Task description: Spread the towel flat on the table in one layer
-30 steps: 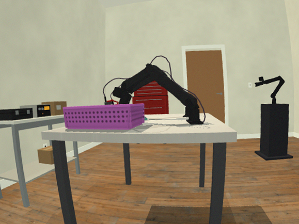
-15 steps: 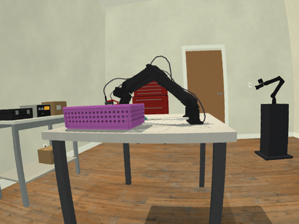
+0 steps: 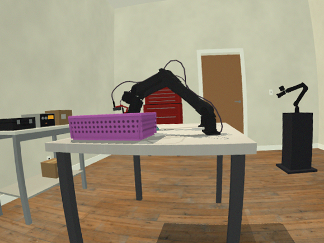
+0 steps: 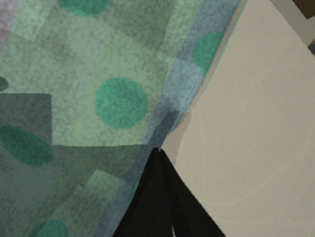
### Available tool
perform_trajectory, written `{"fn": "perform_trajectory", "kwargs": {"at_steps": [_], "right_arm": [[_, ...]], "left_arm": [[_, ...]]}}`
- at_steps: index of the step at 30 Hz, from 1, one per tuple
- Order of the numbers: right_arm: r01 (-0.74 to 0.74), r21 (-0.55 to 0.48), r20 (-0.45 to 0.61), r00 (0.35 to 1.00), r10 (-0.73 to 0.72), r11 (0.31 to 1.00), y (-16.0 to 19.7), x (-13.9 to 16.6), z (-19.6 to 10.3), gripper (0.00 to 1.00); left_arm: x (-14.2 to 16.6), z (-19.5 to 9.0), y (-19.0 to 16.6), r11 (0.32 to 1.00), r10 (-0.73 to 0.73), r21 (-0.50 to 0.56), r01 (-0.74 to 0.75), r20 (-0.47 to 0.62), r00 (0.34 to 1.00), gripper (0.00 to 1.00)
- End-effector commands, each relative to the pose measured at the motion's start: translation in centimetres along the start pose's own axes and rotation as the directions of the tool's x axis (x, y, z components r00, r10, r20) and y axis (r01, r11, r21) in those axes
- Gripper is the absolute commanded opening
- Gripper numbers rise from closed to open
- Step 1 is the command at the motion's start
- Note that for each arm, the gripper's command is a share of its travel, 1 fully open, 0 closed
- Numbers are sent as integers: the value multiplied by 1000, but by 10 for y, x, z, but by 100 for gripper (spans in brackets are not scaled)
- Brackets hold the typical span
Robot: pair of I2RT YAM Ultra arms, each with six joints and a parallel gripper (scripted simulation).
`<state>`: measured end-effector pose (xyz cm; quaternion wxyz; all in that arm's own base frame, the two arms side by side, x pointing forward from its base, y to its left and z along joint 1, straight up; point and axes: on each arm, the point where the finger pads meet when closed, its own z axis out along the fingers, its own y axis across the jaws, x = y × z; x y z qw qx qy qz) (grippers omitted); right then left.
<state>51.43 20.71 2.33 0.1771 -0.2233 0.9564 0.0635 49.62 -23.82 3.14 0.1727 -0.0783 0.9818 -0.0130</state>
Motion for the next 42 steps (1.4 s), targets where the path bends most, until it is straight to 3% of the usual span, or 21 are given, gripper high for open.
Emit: {"fn": "perform_trajectory", "kwargs": {"at_steps": [1, 3, 19, 20, 22, 23, 27, 30, 31, 33, 34, 36, 37, 39, 40, 42], "right_arm": [[-3, 36, 20, 1000, 2, 999, -13, -12, -29, 0], [-5, 33, -14, 1000, 5, 999, -13, -3, -12, 0], [-7, 33, -16, 1000, 7, 999, -13, -2, -12, 0], [1, 28, 22, 1000, -1, 1000, 5, -15, -34, 0], [1, 28, 22, 1000, -1, 1000, 5, -15, -34, 0], [-1, 30, 29, 1000, 0, 1000, 7, -16, -42, 0], [-19, 37, 30, 999, 18, 999, -4, -16, -43, 0], [-11, 34, 40, 999, 9, 999, 5, -18, -55, 0], [-5, 33, 53, 999, 3, 999, 14, -21, -71, 0], [-5, 33, 53, 999, 3, 999, 14, -21, -71, 0], [-7, 36, 69, 998, 5, 999, 18, -24, -91, 0], [-13, 38, 69, 998, 11, 999, 15, -24, -91, 0], [-9, 37, 87, 996, 6, 999, 23, -28, -113, 0], [-15, 40, 87, 996, 11, 999, 20, -28, -113, 0], [-9, 39, 107, 994, 5, 999, 29, -32, -137, 0], [-9, 39, 107, 994, 5, 999, 29, -32, -137, 0]], "left_arm": [[-15, -29, 9, 1000, -8, -13, 8, 21, 1000, 0], [-15, -29, 9, 1000, -8, -13, 8, 21, 1000, 0], [-12, -24, 10, 1000, -6, -20, 6, 12, 1000, 0], [0, -11, -3, 1000, 15, -25, -16, -7, 1000, 0], [0, -11, -3, 1000, 15, -25, -16, -7, 1000, 0], [-1, -27, 5, 999, 31, -22, -31, 0, 1000, 0], [-13, -35, 2, 1000, 19, -3, -19, 30, 999, 0], [-3, -38, 13, 999, 45, -19, -44, 5, 999, 0], [-5, -54, 17, 997, 71, -7, -71, 19, 997, 0], [-5, -54, 17, 997, 71, -7, -71, 19, 997, 0], [-6, -74, 20, 994, 105, 11, -105, 34, 994, 0], [-6, -74, 20, 994, 105, 8, -105, 35, 994, 0], [-6, -97, 22, 989, 143, 38, -144, 48, 989, 0], [-7, -97, 23, 989, 142, 29, -144, 52, 988, 0], [-8, -122, 26, 981, 182, 54, -186, 70, 981, 0], [-8, -122, 26, 981, 182, 54, -186, 70, 981, 0]]}}
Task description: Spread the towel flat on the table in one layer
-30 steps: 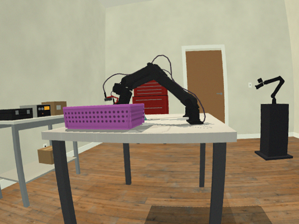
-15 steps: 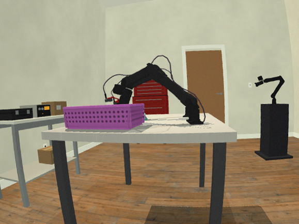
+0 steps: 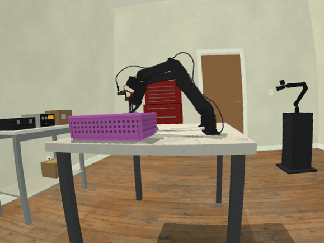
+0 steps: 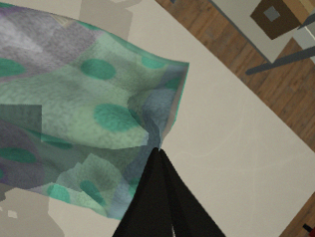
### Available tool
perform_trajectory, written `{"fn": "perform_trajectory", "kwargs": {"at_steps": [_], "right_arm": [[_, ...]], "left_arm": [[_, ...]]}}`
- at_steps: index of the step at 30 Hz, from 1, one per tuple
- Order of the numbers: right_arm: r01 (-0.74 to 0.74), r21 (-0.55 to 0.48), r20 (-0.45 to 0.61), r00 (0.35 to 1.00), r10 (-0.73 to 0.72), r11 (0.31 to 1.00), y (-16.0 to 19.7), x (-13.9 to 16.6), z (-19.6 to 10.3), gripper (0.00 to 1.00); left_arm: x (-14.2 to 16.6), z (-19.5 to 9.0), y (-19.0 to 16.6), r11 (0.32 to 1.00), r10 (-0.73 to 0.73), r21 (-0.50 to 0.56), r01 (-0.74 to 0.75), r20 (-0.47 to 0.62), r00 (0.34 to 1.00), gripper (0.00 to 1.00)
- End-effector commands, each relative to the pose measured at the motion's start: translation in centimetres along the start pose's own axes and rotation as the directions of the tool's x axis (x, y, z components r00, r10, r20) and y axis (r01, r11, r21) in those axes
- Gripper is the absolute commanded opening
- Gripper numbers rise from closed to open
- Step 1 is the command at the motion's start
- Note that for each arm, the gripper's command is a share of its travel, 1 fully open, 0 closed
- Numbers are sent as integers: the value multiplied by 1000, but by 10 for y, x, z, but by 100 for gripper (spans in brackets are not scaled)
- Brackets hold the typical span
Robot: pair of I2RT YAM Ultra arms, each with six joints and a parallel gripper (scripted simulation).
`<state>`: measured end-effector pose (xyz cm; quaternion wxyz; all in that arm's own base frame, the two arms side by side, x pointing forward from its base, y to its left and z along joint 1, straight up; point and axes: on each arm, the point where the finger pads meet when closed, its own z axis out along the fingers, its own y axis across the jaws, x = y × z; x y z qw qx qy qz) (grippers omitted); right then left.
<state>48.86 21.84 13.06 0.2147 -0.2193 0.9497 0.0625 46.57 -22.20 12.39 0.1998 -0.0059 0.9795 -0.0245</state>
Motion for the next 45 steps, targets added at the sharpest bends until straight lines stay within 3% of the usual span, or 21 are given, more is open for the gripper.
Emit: {"fn": "perform_trajectory", "kwargs": {"at_steps": [1, 2, 3, 5, 6, 8, 9, 11, 12, 14, 15, 18, 19, 20, 25, 26, 32, 45], "right_arm": [[-8, 20, 32, 999, 7, 1000, 2, -12, -31, 0], [-24, 27, -3, 1000, 24, 999, -7, -4, -14, 0], [-7, 21, 53, 999, 6, 1000, 8, -17, -56, 0], [-7, 21, 53, 999, 6, 1000, 8, -17, -56, 0], [-5, 22, 74, 997, 3, 1000, 13, -23, -82, 0], [-5, 22, 74, 997, 3, 1000, 13, -23, -82, 0], [-1, 21, 123, 992, -1, 1000, 19, -30, -108, 0], [-1, 21, 123, 992, -1, 1000, 19, -30, -108, 0], [4, 20, 180, 984, -7, 1000, 24, -36, -133, 0], [0, 21, 180, 984, -4, 1000, 22, -36, -133, 0], [9, 18, 253, 967, -13, 1000, 29, -43, -152, 0], [9, 18, 247, 969, -13, 1000, 29, -42, -150, 0], [-9, 27, 216, 976, 3, 1000, 19, -38, -136, 0], [16, 15, 301, 953, -20, 1000, 34, -44, -167, 0], [23, 15, 373, 927, -27, 1000, 37, -49, -187, 0], [33, 12, 440, 897, -35, 999, 41, -53, -203, 0], [40, 15, 527, 849, -42, 999, 43, -58, -223, 0], [36, 18, 545, 838, -40, 999, 40, -64, -226, 0]], "left_arm": [[-3, -25, 9, 999, 47, 8, -47, 14, 999, 0], [-16, -36, 6, 999, 42, 12, -43, 59, 997, 0], [-17, -63, 9, 995, 83, 42, -86, 76, 994, 0], [-17, -63, 9, 995, 83, 42, -86, 76, 994, 0], [-20, -90, 12, 990, 126, 58, -132, 101, 987, 0], [-20, -90, 12, 990, 126, 58, -132, 101, 987, 0], [-22, -118, 16, 981, 168, 72, -178, 126, 978, 0], [-22, -118, 16, 981, 168, 72, -178, 126, 978, 0], [-24, -144, 20, 971, 204, 86, -221, 172, 964, 0], [-24, -144, 20, 971, 204, 86, -221, 172, 964, 0], [-26, -170, 23, 960, 235, 98, -262, 227, 945, 0], [-26, -170, 23, 960, 235, 98, -262, 227, 945, 0], [-26, -165, 23, 960, 237, 97, -262, 217, 947, 0], [-28, -193, 26, 948, 261, 107, -299, 274, 925, 0], [-26, -207, 30, 936, 284, 112, -332, 313, 906, 0], [-30, -219, 31, 926, 293, 117, -360, 381, 877, 0], [-32, -240, 33, 912, 297, 119, -393, 469, 831, 0], [-39, -255, 35, 915, 288, 104, -391, 510, 810, 0]]}}
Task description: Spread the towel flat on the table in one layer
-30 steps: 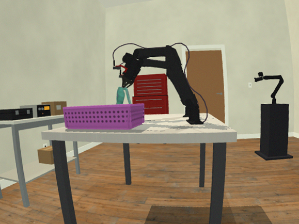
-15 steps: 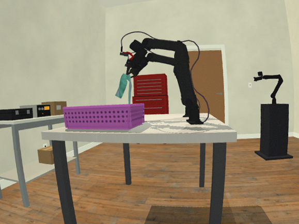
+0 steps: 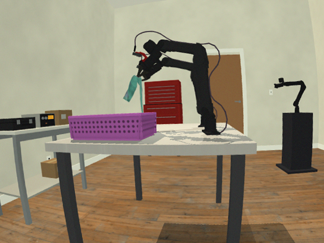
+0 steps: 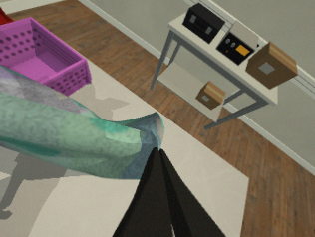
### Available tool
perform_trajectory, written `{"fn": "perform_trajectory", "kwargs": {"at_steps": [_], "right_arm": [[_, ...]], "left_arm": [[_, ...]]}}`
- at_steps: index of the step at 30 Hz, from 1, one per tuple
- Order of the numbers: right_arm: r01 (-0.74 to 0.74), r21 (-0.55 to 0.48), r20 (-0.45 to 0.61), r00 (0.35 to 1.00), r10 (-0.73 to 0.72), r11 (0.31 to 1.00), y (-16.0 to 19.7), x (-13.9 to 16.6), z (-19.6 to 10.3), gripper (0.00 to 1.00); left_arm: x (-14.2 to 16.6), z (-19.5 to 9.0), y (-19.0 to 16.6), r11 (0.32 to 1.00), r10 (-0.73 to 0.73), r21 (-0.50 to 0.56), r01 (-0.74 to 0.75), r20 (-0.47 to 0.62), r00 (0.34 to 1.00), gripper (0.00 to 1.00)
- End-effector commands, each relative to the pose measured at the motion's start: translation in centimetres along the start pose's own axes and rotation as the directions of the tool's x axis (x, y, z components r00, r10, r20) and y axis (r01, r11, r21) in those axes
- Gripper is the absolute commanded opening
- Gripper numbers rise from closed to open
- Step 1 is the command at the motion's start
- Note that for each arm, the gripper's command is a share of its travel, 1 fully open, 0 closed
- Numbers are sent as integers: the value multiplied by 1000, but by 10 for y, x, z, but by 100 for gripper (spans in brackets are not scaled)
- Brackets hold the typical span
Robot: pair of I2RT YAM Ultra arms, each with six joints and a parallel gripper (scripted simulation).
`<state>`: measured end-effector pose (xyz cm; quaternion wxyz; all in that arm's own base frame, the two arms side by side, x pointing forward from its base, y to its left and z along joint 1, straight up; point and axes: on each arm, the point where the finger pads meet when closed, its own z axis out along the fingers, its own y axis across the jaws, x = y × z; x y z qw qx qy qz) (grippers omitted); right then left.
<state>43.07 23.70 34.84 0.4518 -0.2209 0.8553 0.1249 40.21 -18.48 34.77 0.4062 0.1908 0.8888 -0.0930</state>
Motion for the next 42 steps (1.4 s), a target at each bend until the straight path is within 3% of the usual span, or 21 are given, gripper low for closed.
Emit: {"fn": "perform_trajectory", "kwargs": {"at_steps": [1, 14, 15, 17, 20, 21, 24, 25, 26, 28, 29, 31, 32, 34, 35, 42], "right_arm": [[1, 36, 51, 999, -3, 999, -8, -14, -6, 0], [1, 36, 51, 999, -3, 999, -8, -13, -6, 0], [-3, 43, 27, 1000, 2, 999, -13, -5, 9, 0], [-3, 43, 26, 1000, 2, 999, -13, -5, 9, 0], [-7, 48, 57, 998, 4, 999, -16, -12, 17, 0], [-12, 54, 85, 996, 7, 998, -20, -16, 32, 0], [-12, 54, 99, 995, 7, 998, -20, -21, 29, 0], [-12, 54, 112, 994, 6, 998, -20, -26, 26, 0], [-18, 61, 168, 986, 7, 998, -26, -39, 39, 0], [-18, 61, 169, 986, 7, 998, -26, -40, 39, 0], [-24, 69, 228, 974, 8, 997, -32, -55, 54, 0], [-24, 69, 228, 974, 8, 997, -32, -54, 54, 0], [-30, 76, 277, 961, 8, 997, -39, -67, 71, 0], [-30, 76, 277, 961, 8, 997, -39, -67, 71, 0], [-35, 82, 335, 942, 6, 996, -45, -78, 88, 0], [-39, 87, 388, 922, 3, 995, -51, -89, 103, 0]], "left_arm": [[-13, -19, 9, 1000, 6, -27, -5, 58, 998, 0], [-12, -19, 9, 1000, 6, -27, -5, 54, 999, 0], [-17, -7, 11, 1000, 4, -29, -3, 54, 999, 0], [-17, -7, 11, 1000, 4, -29, -3, 54, 999, 0], [-22, 5, 15, 999, 0, -35, 2, 59, 998, 0], [-24, 21, 20, 999, -6, -44, 10, 78, 997, 0], [-23, 22, 20, 999, -6, -44, 10, 75, 997, 0], [-30, 5, 20, 999, -5, -44, 10, 110, 994, 0], [-29, 40, 27, 998, -12, -54, 18, 106, 994, 0], [-39, 32, 27, 998, -11, -54, 19, 135, 991, 0], [-42, 55, 35, 998, -17, -64, 27, 161, 987, 0], [-57, 44, 35, 998, -14, -64, 28, 203, 979, 0], [-66, 63, 43, 997, -17, -74, 36, 246, 969, 0], [-69, 61, 43, 997, -17, -74, 37, 253, 967, 0], [-84, 74, 51, 996, -17, -83, 44, 311, 950, 0], [-96, 87, 58, 995, -17, -90, 52, 352, 936, 0]]}}
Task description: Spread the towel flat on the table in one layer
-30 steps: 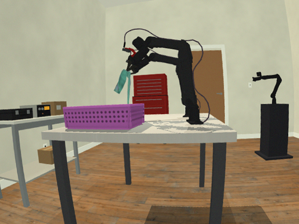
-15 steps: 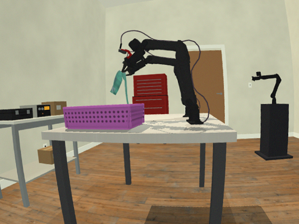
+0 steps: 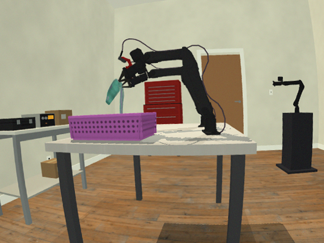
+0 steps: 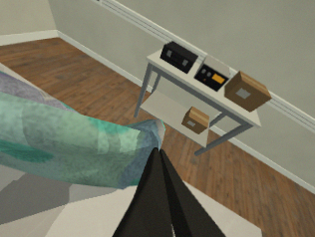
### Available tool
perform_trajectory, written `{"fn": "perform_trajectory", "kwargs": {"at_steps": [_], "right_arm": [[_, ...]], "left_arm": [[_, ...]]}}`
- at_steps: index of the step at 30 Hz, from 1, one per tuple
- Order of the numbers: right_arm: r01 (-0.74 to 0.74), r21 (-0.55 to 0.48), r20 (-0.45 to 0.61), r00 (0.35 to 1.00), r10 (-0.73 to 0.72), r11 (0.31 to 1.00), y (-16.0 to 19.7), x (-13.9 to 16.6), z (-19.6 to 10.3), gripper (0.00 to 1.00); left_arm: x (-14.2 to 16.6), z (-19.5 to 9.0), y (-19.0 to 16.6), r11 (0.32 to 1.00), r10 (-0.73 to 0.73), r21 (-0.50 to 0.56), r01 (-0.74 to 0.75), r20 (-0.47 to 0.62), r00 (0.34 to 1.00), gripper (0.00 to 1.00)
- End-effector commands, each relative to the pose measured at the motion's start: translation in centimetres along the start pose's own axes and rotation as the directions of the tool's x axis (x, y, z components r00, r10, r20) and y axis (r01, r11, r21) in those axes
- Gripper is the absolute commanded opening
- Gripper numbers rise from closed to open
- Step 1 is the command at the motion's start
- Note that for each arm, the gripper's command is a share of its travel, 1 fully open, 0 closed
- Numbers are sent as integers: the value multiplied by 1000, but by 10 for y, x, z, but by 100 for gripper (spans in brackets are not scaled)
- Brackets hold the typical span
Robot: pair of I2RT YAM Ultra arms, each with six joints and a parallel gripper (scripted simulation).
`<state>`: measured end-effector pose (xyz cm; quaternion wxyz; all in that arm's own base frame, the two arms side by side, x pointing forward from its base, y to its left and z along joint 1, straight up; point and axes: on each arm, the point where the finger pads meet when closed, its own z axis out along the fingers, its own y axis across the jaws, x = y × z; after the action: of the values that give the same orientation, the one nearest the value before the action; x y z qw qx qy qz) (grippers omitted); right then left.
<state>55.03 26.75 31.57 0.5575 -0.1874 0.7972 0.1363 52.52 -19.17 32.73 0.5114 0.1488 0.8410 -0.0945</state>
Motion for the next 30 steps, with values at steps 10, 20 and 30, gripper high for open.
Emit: {"fn": "perform_trajectory", "kwargs": {"at_steps": [10, 20, 30], "right_arm": [[-11, 59, 215, 977, -2, 998, -25, -61, 26, 0], [-10, 59, 150, 989, 1, 998, -25, -44, 31, 0], [-9, 59, 75, 997, 5, 998, -25, -23, 39, 0]], "left_arm": [[-52, 22, 21, 999, 3, -45, 5, 198, 980, 0], [-35, 28, 21, 999, 1, -44, 5, 132, 991, 0], [-18, 36, 21, 999, -2, -44, 5, 62, 998, 0]]}}
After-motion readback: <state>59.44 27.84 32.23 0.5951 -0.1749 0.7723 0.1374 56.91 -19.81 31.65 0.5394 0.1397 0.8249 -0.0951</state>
